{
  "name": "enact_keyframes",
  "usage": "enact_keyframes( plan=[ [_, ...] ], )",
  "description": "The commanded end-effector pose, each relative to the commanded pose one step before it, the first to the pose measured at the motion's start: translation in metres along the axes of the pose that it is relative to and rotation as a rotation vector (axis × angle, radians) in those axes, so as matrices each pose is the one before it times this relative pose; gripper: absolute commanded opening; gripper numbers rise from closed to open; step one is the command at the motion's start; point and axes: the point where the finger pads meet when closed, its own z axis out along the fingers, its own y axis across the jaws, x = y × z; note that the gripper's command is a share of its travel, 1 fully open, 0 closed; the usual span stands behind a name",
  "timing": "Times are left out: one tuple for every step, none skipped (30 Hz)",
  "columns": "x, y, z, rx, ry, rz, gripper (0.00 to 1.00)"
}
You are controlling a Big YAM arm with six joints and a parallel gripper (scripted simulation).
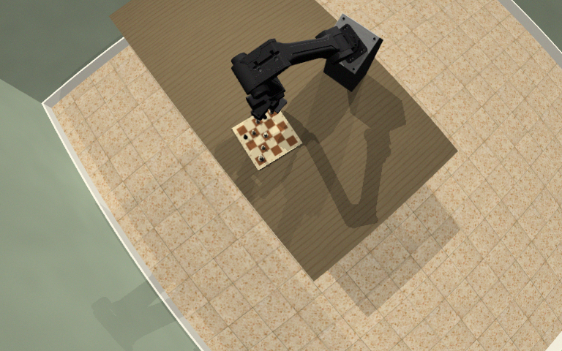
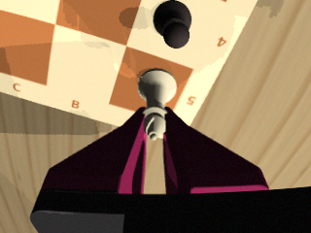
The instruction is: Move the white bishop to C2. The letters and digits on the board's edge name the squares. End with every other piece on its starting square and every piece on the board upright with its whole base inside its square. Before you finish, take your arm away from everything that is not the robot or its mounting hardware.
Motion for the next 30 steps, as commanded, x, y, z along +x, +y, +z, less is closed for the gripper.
enact_keyframes(
  plan=[
    [0.00165,-0.00253,-0.01302,0.00713,-0.00235,0.00588,0.00],
    [0.00001,-0.00064,-0.00358,-0.00012,-0.00098,-0.00427,0.00],
    [-0.00020,-0.00004,-0.00424,0.00007,-0.00053,-0.00015,0.00],
    [-0.00023,-0.00007,-0.00502,0.00020,-0.00060,-0.00018,0.00],
    [-0.00030,-0.00010,-0.00570,0.00024,-0.00071,-0.00022,0.00],
    [-0.00036,-0.00012,-0.00624,0.00029,-0.00081,-0.00026,0.00],
    [-0.00040,-0.00014,-0.00663,0.00033,-0.00089,-0.00029,0.00],
    [-0.00048,-0.00018,-0.00686,0.00036,-0.00096,-0.00033,0.00],
    [-0.00050,-0.00019,-0.00694,0.00039,-0.00101,-0.00035,0.00],
    [-0.00056,-0.00022,-0.00686,0.00042,-0.00103,-0.00037,0.00],
    [0.00000,0.00000,0.00000,0.00000,0.00000,0.00000,0.00],
    [0.00000,0.00000,0.00000,0.00000,0.00000,0.00000,0.00],
    [-0.00056,-0.00022,-0.00663,0.00043,-0.00103,-0.00038,0.00],
    [-0.00057,-0.00023,-0.00626,0.00043,-0.00100,-0.00038,0.00],
    [-0.00055,-0.00023,-0.00577,0.00042,-0.00094,-0.00037,0.00],
    [-0.00051,-0.00021,-0.00517,0.00039,-0.00086,-0.00034,0.00],
    [-0.00046,-0.00019,-0.00449,0.00035,-0.00075,-0.00031,0.00],
    [-0.00005,0.00000,-0.00374,0.00005,-0.00011,-0.00008,0.00],
    [-0.00001,0.00001,-0.00295,0.00002,-0.00005,-0.00005,0.00],
    [-0.00003,0.00000,-0.00217,0.00002,-0.00003,-0.00004,0.00],
    [-0.00001,0.00000,-0.00144,0.00001,-0.00002,-0.00002,0.00],
    [0.00003,-0.00005,-0.00080,0.00034,0.00014,-0.00001,0.00],
    [0.00007,-0.00015,-0.00032,0.00088,0.00041,-0.00001,0.00],
    [0.00151,0.00374,0.00280,-0.00954,0.00806,-0.00469,0.00],
    [0.00584,0.00275,0.00464,-0.01103,0.01832,0.00346,0.00],
    [0.00006,-0.00013,0.00000,0.00076,0.00036,0.00000,0.00],
    [0.00003,-0.00002,0.00000,0.00017,0.00011,0.00000,0.00],
    [0.00000,0.00000,0.00000,0.00000,0.00000,0.00000,0.00],
    [0.00000,0.00000,0.00000,0.00000,0.00000,0.00000,0.00],
    [-0.00393,-0.00186,-0.00004,0.00750,-0.01577,-0.00559,0.00]
  ],
)
